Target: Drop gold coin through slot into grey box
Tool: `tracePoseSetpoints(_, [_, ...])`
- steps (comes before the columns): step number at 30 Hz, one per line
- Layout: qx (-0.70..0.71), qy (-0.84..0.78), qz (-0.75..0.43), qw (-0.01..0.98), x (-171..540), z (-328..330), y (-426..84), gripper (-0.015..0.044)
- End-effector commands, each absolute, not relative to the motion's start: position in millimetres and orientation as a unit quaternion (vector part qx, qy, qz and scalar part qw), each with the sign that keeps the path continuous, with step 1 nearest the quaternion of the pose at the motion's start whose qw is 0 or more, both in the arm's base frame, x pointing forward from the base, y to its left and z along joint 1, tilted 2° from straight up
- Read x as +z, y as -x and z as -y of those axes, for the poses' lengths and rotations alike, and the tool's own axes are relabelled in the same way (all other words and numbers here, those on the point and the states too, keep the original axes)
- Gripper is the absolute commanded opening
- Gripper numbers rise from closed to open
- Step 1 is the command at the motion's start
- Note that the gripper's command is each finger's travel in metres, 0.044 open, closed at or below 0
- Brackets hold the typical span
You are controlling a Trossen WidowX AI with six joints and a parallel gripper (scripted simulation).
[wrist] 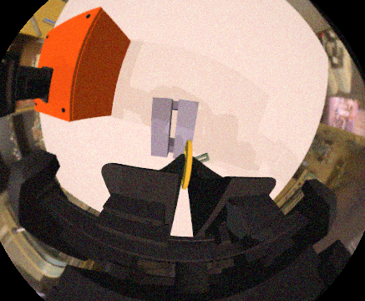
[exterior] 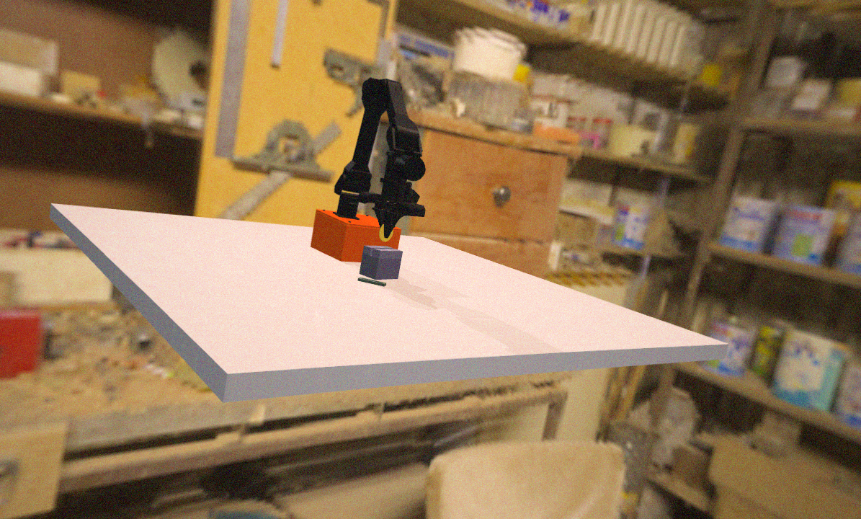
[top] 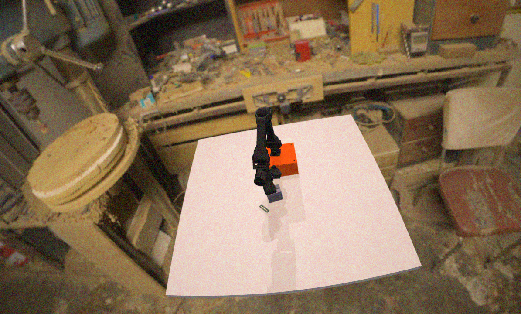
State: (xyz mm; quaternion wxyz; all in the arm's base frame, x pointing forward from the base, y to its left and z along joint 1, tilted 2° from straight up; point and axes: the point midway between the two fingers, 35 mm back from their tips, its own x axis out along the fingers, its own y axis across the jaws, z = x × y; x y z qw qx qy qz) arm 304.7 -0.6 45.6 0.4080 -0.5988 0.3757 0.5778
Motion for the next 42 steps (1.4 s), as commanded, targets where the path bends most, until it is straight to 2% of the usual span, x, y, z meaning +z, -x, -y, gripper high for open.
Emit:
tracePoseSetpoints(1, [0.576, 0.6, -0.377, 0.409, 45, -5, -295, 0.0])
tracePoseSetpoints(9, [0.576, 0.599, -0.377, 0.409, 43, -13, -278, 0.0])
tracePoseSetpoints(42, [0.579, 0.597, -0.377, 0.407, 42, -12, -278, 0.0])
